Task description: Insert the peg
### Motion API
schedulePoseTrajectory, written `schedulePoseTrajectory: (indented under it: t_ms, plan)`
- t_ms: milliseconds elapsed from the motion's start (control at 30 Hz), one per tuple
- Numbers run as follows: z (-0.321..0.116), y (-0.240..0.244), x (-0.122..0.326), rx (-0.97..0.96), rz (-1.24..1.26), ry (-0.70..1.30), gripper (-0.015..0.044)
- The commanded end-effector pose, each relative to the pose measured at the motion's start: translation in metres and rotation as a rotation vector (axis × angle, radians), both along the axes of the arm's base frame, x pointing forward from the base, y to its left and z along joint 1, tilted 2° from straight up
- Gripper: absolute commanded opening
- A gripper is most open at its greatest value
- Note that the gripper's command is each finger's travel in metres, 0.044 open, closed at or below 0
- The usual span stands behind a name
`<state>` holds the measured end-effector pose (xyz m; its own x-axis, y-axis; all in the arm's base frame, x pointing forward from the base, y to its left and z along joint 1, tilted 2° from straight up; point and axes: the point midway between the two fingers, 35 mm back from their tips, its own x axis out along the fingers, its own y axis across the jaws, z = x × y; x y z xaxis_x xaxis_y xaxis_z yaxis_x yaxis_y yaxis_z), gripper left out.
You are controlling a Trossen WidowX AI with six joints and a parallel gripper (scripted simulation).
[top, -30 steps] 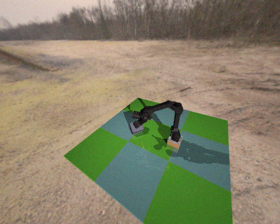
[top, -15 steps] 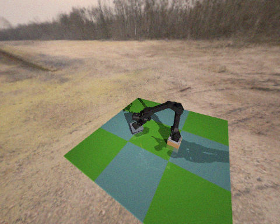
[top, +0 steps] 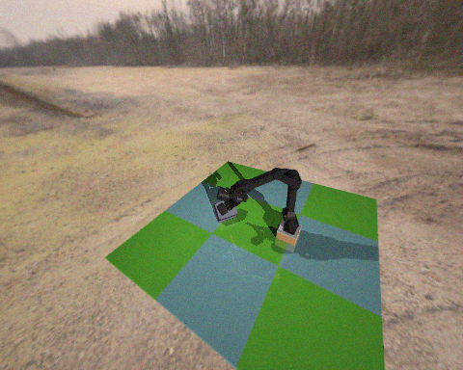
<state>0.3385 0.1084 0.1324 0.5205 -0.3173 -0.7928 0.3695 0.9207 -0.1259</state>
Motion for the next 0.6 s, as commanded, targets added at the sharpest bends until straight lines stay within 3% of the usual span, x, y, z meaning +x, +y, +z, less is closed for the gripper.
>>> schedulePoseTrajectory:
  t_ms: [0,567]
  plan:
    - [-0.005,-0.001,0.005,-0.005,0.005,-0.007,0.0]
    - [-0.022,-0.004,0.016,-0.004,0.01,-0.026,0.0]
